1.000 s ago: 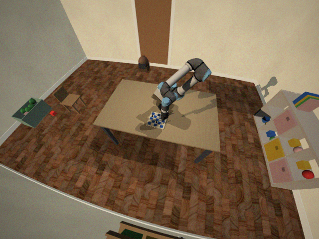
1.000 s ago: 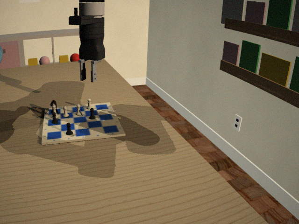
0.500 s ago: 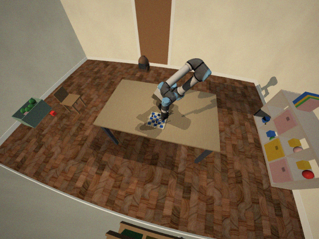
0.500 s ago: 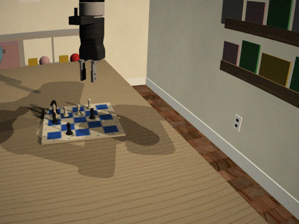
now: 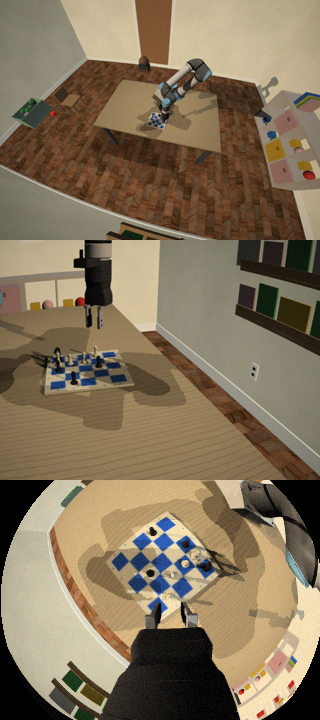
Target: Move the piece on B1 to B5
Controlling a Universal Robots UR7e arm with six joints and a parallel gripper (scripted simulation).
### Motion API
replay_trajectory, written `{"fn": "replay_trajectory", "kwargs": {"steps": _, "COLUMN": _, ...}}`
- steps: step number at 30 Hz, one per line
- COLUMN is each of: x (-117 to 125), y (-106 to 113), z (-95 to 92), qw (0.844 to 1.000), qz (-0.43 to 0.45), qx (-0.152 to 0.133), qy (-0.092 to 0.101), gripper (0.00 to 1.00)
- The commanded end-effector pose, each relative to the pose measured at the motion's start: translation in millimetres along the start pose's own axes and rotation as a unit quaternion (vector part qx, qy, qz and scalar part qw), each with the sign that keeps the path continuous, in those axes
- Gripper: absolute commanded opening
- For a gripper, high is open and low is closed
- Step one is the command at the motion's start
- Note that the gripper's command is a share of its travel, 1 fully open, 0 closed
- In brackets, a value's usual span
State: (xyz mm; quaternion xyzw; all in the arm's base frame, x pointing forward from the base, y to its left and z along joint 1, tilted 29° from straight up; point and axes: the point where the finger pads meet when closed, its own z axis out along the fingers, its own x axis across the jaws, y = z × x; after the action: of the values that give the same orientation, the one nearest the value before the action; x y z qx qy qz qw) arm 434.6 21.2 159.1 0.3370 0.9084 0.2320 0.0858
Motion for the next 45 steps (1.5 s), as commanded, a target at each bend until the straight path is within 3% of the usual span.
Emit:
{"fn": "replay_trajectory", "kwargs": {"steps": 1, "x": -0.3, "y": 0.1, "z": 2.0, "qw": 1.0, "qz": -0.001, "qx": 0.0, "qy": 0.0, "gripper": 0.68}}
{"fn": "replay_trajectory", "kwargs": {"steps": 31, "x": -0.4, "y": -1.4, "z": 40.9, "qw": 1.0, "qz": -0.001, "qx": 0.0, "qy": 0.0, "gripper": 0.68}}
{"fn": "replay_trajectory", "kwargs": {"steps": 45, "x": -0.5, "y": -1.7, "z": 47.9, "qw": 1.0, "qz": -0.001, "qx": 0.0, "qy": 0.0, "gripper": 0.68}}
